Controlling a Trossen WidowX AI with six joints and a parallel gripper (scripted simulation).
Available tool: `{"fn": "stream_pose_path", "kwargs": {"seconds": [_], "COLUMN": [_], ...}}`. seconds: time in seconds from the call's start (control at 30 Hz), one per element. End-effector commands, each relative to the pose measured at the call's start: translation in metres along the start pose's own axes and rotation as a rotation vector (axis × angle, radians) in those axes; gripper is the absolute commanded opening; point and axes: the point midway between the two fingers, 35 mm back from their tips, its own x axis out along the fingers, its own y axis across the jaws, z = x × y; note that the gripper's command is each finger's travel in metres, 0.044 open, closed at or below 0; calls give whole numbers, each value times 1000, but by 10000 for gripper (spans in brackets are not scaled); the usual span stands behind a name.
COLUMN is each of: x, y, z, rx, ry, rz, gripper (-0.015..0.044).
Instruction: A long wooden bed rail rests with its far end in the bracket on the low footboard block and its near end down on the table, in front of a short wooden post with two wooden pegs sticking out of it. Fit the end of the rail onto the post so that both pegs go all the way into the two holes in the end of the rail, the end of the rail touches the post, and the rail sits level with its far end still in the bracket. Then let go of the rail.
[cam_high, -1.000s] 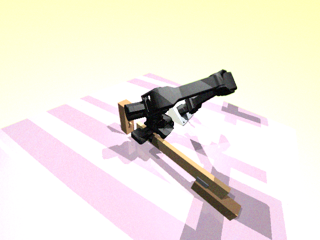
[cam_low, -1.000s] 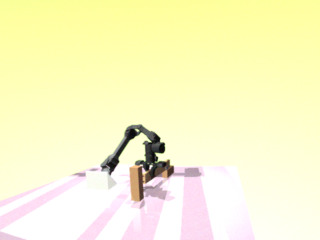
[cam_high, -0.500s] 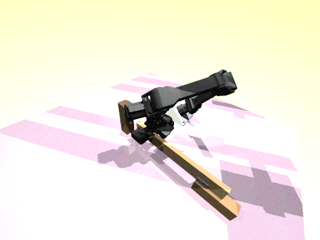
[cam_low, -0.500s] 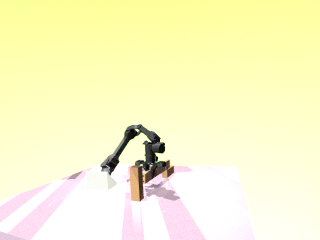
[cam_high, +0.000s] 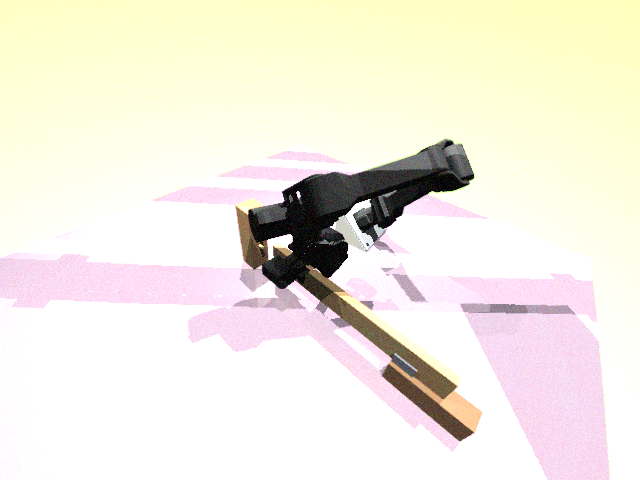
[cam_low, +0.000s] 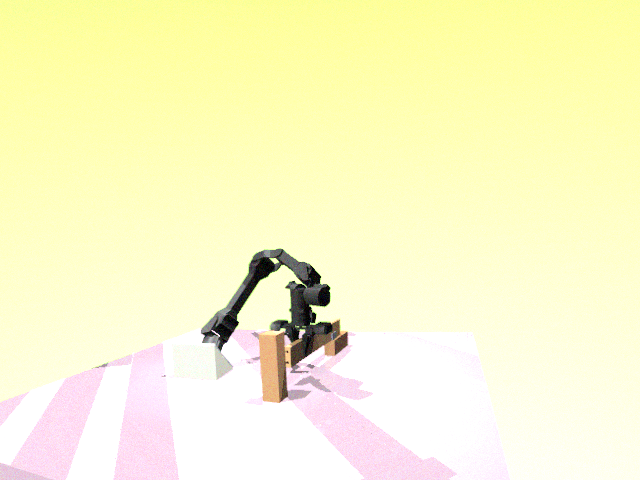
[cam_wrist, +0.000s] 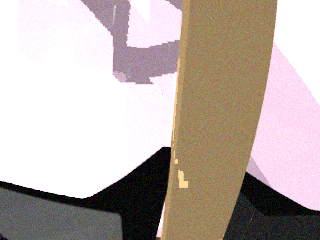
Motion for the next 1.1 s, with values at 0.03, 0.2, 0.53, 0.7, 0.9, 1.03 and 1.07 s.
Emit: {"fn": "stream_pose_path", "kwargs": {"seconds": [0.03, 0.2, 0.53, 0.7, 0.9, 1.03, 1.07], "x": [-3, -2, 0, 0, -1, -2, -2], "y": [-3, -3, -4, -4, -3, -3, -3], "z": [-1, 0, 2, 3, 3, 3, 3], "rx": [-2, -2, -2, -2, -2, -2, -2], "ry": [1, 1, 1, 1, 1, 1, 1], "rz": [-11, -11, -11, -11, -11, -11, -11], "gripper": [0, 0, 0, 0, 0, 0, 0]}}
